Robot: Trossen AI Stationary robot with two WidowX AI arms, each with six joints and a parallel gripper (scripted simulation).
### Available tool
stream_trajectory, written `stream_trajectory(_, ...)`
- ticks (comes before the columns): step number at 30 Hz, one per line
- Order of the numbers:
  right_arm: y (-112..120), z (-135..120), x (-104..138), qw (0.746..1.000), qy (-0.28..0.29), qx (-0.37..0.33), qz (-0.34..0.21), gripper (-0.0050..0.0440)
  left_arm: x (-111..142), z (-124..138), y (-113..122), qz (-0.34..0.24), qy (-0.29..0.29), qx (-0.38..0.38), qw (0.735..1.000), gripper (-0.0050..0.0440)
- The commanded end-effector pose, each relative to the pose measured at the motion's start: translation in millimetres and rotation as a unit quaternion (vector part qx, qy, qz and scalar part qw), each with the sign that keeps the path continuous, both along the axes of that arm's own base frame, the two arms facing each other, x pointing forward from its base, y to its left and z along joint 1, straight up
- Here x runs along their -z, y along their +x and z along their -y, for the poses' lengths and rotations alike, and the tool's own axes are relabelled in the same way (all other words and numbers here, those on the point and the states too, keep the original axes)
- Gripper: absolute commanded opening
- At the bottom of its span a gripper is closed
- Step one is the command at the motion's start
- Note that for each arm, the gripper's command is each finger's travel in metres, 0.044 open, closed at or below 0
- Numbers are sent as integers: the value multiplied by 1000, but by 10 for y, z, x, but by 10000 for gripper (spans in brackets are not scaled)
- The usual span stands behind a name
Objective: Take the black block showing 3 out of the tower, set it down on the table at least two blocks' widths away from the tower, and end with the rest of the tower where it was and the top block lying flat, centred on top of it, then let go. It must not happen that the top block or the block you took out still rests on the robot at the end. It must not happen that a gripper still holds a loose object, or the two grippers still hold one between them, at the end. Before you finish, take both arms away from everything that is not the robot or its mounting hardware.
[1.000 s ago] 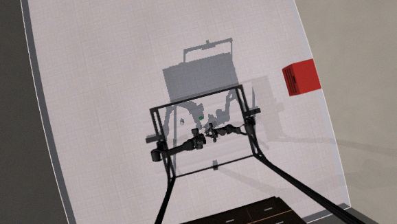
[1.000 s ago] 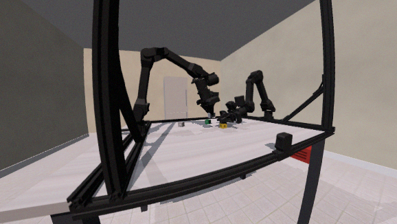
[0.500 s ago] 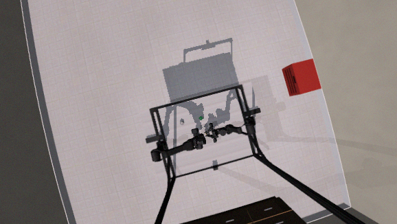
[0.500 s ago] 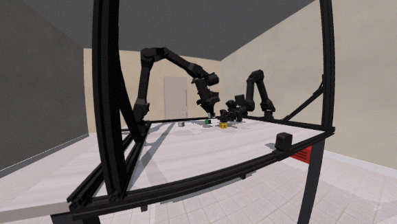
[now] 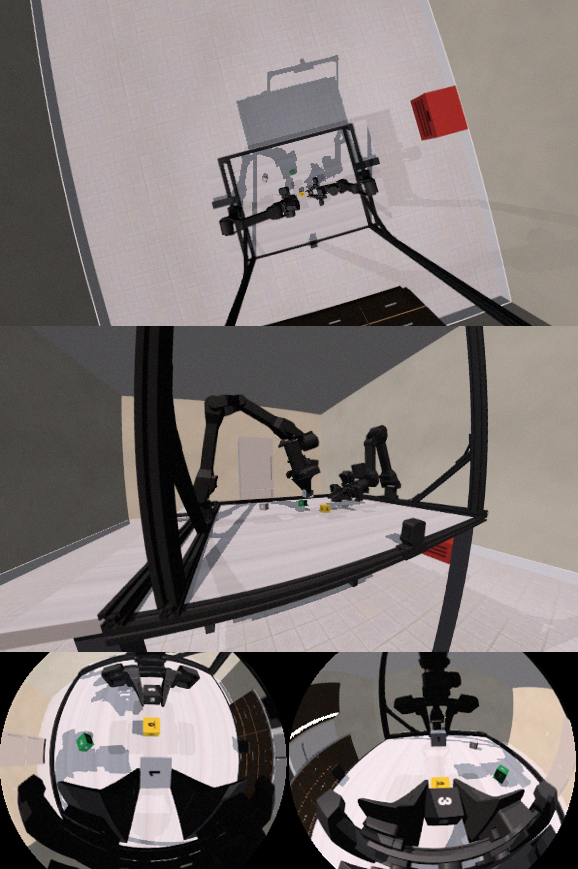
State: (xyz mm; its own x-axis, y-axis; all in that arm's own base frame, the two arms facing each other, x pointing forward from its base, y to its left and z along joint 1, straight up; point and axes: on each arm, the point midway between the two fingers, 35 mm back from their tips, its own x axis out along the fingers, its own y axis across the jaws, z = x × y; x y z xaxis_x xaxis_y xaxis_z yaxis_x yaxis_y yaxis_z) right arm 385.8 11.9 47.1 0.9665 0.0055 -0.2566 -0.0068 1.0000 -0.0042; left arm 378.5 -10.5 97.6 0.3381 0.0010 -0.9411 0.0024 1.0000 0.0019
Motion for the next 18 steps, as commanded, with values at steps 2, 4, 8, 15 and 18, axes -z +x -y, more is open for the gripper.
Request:
stream_trajectory(2, -256, 7, -11, 1000, 2, 3, -1, 0, -6, 3, 4, 2, -1, -1, 1000, 0)
stream_trajectory(4, -353, 8, -17, 1000, 2, 3, -1, 0, -6, 3, 4, 2, -1, -1, 1000, 0)
stream_trajectory(8, -546, 12, -30, 1000, 2, 3, -1, 0, -6, 3, 4, 2, -1, -1, 1000, 0)
stream_trajectory(15, -612, 13, 13, 1000, 2, 3, -6, 0, -6, 3, 4, 2, -1, -1, 1000, 0)
stream_trajectory(18, -604, 12, 232, 1000, 4, 5, -29, 0, -6, 3, 4, 2, -1, -1, 1000, 0)
